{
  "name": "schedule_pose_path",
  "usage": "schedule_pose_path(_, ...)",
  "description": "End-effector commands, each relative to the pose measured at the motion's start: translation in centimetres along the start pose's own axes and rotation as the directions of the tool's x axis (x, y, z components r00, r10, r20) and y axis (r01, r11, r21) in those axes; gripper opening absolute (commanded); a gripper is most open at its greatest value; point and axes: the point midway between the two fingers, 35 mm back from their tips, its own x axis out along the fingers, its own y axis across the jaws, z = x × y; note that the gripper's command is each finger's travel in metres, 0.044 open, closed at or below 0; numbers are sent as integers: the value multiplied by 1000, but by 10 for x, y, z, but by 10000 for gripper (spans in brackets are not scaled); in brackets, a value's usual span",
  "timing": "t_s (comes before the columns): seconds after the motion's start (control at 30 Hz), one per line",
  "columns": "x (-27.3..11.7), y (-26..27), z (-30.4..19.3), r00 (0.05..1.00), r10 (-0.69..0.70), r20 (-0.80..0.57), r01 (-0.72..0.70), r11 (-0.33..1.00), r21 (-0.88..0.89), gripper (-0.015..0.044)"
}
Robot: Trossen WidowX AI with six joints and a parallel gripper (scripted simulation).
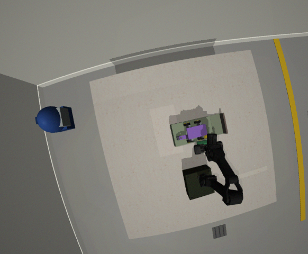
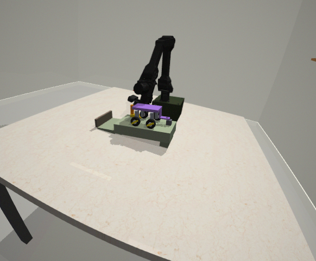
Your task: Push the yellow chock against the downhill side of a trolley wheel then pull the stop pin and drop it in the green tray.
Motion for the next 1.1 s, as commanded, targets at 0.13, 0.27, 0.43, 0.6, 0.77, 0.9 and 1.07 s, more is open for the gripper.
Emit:
schedule_pose_path(0.13,3,-5,0,1000,2,2,-2,1000,3,190)
schedule_pose_path(0.27,5,-7,0,1000,2,2,-2,1000,3,190)
schedule_pose_path(0.43,7,-10,1,1000,2,2,-2,1000,3,190)
schedule_pose_path(0.6,9,-12,1,1000,2,2,-2,1000,3,190)
schedule_pose_path(0.77,7,-11,1,1000,0,-1,0,1000,0,295)
schedule_pose_path(0.9,7,-11,1,1000,0,-1,0,1000,0,340)
schedule_pose_path(1.07,5,-11,0,1000,0,0,0,1000,1,340)
